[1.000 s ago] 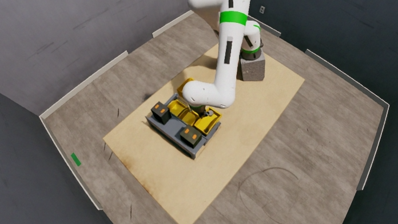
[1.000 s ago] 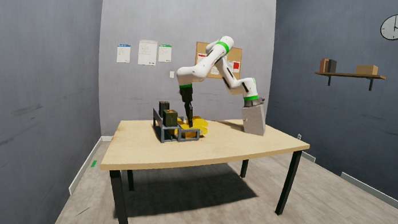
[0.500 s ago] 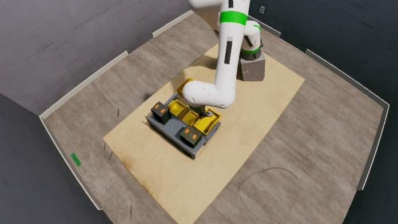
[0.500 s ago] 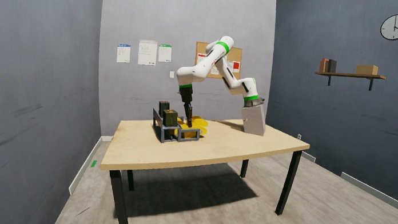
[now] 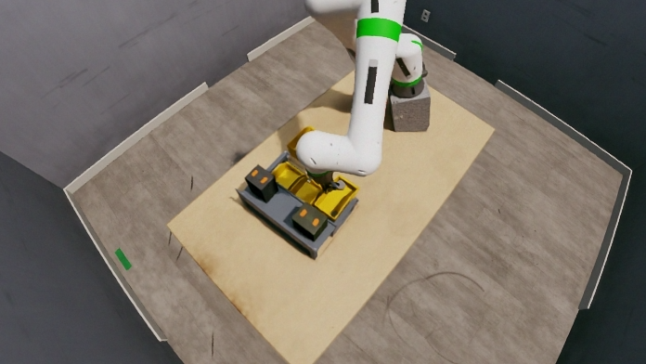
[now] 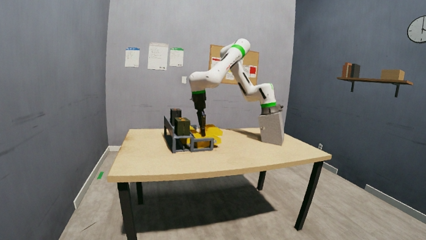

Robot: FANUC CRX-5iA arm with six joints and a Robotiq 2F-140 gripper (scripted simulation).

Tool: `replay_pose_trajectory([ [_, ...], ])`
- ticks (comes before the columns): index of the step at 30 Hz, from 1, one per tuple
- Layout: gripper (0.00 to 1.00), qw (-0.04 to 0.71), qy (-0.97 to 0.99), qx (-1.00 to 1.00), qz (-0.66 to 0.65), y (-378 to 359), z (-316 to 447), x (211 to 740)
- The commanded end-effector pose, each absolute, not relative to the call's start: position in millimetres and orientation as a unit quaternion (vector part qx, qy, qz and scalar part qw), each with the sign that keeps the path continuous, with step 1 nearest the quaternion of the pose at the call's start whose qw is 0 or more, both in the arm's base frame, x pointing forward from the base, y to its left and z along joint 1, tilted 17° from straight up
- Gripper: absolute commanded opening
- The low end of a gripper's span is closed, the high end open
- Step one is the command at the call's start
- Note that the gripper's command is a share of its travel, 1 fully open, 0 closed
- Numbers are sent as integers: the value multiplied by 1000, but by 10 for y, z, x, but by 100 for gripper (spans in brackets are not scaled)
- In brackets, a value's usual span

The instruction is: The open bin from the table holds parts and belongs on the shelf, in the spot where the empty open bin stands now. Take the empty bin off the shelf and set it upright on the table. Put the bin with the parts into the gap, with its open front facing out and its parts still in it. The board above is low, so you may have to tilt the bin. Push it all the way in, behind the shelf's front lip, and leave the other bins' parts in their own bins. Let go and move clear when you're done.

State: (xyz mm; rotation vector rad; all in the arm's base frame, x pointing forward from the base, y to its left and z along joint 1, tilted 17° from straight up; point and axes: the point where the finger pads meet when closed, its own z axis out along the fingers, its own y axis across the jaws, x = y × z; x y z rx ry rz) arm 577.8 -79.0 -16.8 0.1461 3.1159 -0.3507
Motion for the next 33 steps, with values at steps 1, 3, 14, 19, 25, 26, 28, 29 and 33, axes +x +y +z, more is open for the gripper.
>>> replay_pose_trajectory([
  [1,10,2,993,46,-112,-788,-158,5785],
  [3,10,2,993,46,-112,-788,-158,5785],
  [14,10,3,993,46,-112,-788,-157,5791],
  [19,10,4,993,46,-112,-789,-156,5804],
  [25,10,6,993,46,-112,-791,-154,5830],
  [26,10,7,993,46,-112,-791,-154,5836],
  [28,10,8,993,46,-112,-792,-153,5847],
  [29,10,8,993,46,-112,-793,-152,5853],
  [33,10,9,993,46,-112,-794,-152,5865],
])
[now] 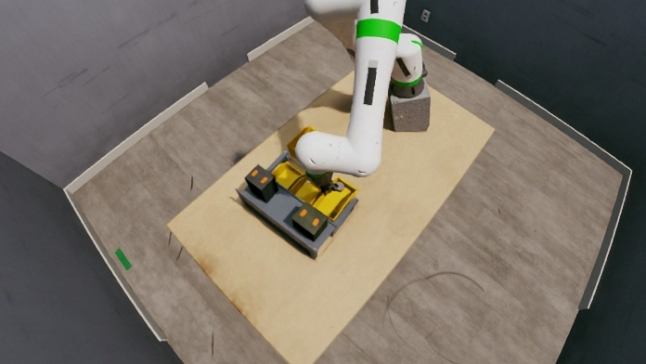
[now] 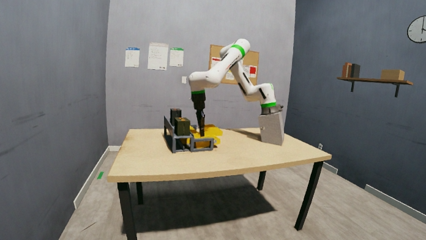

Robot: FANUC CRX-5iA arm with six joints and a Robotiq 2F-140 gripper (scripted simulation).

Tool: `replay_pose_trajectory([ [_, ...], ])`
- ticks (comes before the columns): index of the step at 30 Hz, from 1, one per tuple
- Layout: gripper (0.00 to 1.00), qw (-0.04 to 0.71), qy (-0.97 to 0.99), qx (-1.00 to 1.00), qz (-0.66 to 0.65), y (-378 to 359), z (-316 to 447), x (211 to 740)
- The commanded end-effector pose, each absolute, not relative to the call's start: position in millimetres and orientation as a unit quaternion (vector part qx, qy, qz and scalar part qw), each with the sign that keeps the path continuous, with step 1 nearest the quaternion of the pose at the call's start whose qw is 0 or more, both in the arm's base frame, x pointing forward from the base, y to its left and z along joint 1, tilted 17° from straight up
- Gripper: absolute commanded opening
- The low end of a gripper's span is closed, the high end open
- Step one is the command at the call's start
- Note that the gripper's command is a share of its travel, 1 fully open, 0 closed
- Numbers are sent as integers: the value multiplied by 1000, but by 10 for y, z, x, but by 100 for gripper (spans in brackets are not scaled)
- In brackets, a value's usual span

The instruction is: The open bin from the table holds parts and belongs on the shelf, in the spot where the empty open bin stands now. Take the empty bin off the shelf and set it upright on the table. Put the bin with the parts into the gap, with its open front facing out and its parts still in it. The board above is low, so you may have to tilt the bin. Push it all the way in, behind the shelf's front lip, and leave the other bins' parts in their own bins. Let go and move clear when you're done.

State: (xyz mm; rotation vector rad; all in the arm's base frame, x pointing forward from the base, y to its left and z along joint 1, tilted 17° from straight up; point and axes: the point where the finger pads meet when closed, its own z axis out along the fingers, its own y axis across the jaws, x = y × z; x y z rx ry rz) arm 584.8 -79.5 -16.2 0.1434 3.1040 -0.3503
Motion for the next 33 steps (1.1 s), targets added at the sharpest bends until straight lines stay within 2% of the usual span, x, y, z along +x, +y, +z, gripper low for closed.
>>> replay_pose_trajectory([
  [1,10,10,993,46,-112,-794,-151,5871],
  [33,10,18,992,45,-112,-802,-144,5969],
])
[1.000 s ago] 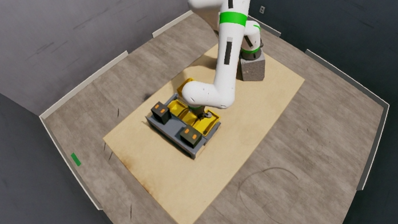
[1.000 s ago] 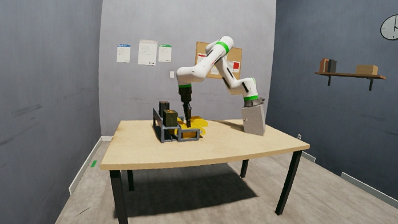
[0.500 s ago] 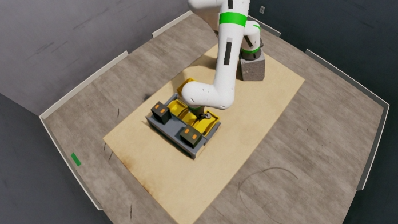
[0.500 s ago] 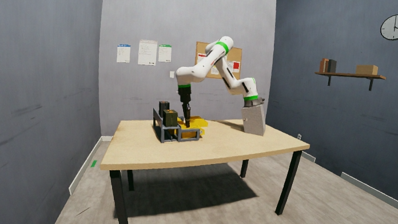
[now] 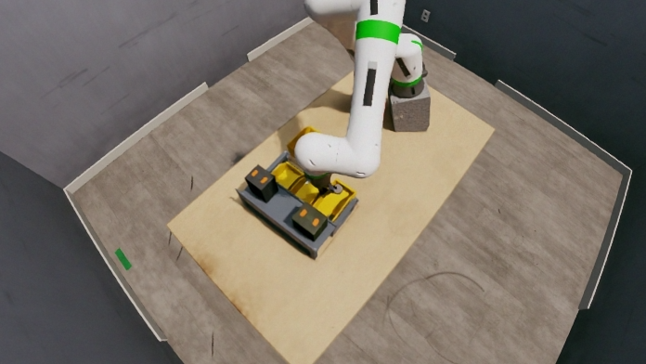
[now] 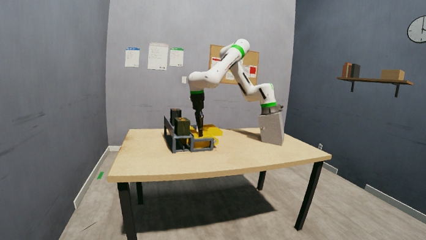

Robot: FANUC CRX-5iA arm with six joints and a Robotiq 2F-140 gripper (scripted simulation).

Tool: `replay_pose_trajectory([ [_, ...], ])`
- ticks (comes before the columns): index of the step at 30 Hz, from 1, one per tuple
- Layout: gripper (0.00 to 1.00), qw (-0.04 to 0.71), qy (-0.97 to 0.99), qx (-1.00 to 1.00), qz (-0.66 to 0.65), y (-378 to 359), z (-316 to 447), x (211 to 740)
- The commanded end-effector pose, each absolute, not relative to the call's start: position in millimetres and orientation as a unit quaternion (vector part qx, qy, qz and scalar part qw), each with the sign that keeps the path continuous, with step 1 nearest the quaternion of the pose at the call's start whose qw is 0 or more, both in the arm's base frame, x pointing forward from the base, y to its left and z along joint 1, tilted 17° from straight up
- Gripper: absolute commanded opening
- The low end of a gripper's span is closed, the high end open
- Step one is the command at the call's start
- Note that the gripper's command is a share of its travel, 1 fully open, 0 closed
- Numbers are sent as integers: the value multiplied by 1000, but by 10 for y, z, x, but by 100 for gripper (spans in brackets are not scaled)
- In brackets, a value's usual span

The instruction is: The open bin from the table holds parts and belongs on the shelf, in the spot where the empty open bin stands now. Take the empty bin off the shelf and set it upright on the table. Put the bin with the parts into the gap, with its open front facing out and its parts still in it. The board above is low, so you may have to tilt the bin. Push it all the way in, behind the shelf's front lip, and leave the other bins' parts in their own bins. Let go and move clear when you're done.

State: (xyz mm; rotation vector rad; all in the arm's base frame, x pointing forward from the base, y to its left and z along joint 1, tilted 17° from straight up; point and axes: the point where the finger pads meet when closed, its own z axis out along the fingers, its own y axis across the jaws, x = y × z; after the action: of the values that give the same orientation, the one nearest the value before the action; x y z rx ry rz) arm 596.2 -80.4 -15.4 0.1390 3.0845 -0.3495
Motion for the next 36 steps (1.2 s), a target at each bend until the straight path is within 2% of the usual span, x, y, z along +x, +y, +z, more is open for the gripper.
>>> replay_pose_trajectory([
  [1,10,18,992,45,-112,-802,-144,5969],
  [36,10,34,992,43,-113,-806,-167,5958],
])
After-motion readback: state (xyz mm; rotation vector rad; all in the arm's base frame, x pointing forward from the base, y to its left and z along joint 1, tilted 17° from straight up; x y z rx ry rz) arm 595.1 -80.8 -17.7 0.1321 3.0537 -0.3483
